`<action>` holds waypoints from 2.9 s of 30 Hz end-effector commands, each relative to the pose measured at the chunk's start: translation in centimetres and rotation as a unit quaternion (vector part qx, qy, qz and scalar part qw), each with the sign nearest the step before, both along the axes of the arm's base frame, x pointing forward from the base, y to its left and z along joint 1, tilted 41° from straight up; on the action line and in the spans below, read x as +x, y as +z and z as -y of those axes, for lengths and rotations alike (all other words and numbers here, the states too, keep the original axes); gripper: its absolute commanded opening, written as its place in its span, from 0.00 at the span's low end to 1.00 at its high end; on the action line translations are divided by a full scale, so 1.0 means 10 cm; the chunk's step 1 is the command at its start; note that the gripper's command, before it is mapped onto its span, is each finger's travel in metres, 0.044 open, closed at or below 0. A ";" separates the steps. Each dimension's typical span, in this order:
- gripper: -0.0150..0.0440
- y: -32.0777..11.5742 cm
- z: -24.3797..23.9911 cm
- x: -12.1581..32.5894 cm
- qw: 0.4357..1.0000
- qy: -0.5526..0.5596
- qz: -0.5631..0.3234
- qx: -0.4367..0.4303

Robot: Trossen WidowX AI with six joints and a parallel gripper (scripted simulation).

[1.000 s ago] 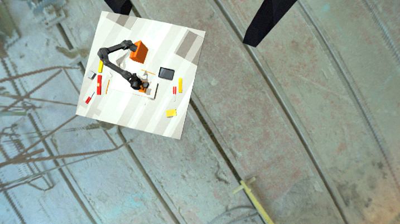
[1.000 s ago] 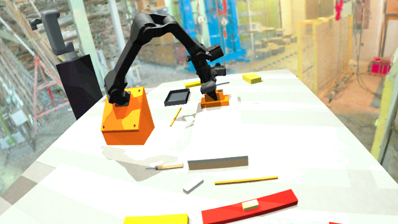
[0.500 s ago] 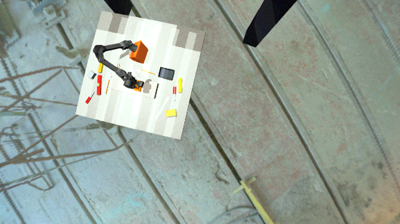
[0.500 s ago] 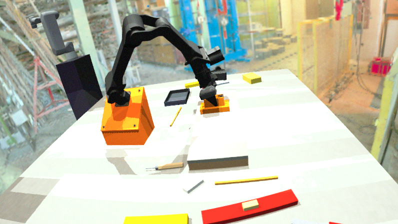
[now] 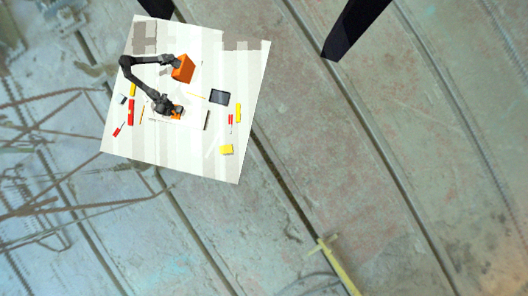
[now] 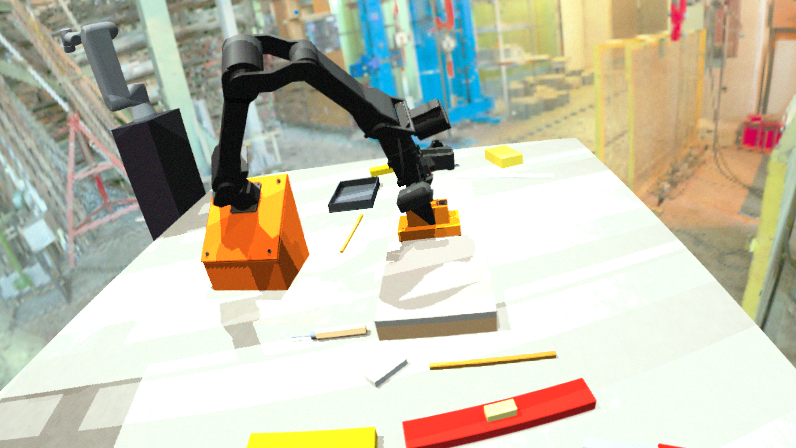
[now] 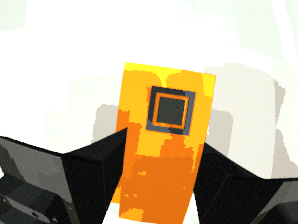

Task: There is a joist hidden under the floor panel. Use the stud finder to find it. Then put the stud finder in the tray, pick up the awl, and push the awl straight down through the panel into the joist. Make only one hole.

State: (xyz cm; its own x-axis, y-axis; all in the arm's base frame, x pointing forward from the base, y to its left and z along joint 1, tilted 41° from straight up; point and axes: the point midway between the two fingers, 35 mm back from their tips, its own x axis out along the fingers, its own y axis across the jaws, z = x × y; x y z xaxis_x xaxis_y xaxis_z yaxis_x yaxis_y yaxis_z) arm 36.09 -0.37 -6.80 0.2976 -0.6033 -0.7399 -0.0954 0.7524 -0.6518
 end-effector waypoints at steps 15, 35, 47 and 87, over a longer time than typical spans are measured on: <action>0.25 0.45 0.52 0.06 1.000 -0.004 0.003 -0.005; 0.25 0.93 1.06 0.12 1.000 -0.004 0.003 -0.007; 0.25 1.23 1.39 0.16 1.000 -0.004 0.004 -0.008; 0.25 2.10 0.94 0.16 1.000 -0.004 0.003 -0.006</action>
State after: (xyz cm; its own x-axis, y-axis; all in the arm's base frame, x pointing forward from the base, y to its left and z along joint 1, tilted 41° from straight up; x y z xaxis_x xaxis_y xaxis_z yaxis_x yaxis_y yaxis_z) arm 37.86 -11.04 12.06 0.2837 -0.6091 -0.7406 -0.0999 0.7494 -0.6546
